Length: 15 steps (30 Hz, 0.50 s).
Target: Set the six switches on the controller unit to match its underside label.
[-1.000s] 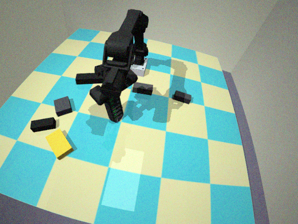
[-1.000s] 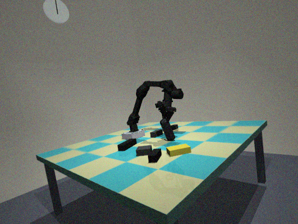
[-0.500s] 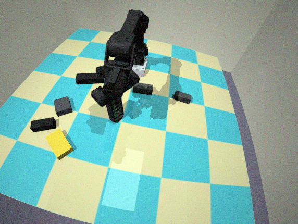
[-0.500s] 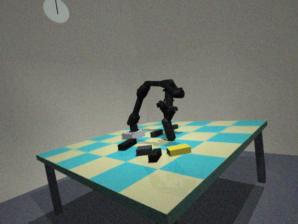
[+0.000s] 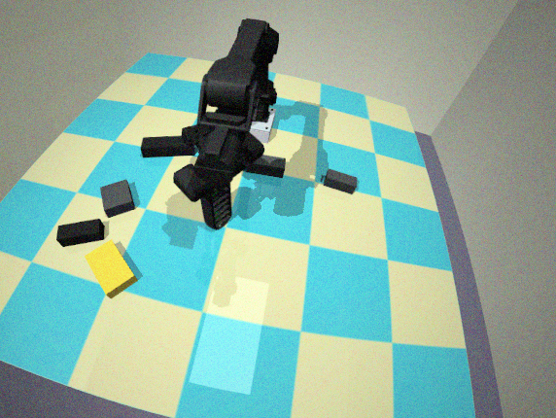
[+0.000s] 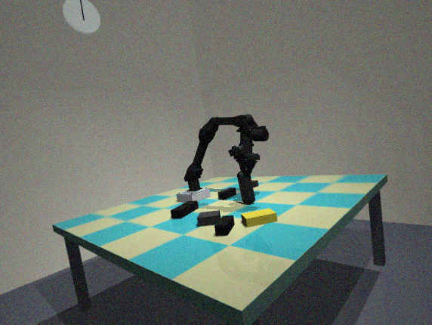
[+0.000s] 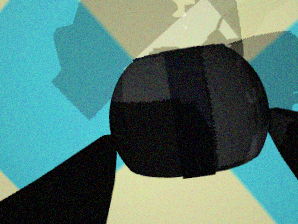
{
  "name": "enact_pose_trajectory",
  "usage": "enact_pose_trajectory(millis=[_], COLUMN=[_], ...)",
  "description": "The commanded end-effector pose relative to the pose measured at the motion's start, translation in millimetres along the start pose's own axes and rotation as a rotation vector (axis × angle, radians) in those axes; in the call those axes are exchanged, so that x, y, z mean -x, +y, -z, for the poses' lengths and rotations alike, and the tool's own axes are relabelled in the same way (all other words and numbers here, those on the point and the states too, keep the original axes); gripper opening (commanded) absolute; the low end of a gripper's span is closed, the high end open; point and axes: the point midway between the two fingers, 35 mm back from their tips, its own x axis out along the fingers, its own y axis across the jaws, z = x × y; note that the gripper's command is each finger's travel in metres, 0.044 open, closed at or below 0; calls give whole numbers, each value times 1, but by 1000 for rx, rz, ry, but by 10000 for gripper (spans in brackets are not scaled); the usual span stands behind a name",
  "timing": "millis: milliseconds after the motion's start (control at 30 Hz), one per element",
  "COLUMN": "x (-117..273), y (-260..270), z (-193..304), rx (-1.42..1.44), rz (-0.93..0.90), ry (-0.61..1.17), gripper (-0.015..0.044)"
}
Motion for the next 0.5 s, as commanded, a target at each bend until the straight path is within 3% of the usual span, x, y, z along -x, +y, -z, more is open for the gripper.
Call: enact_pose_trajectory(millis=[0,467], x=[-2,-1], y=[0,0], z=[7,17], rx=[-2,-2], rz=[5,5], ry=[19,52], gripper=[338,338])
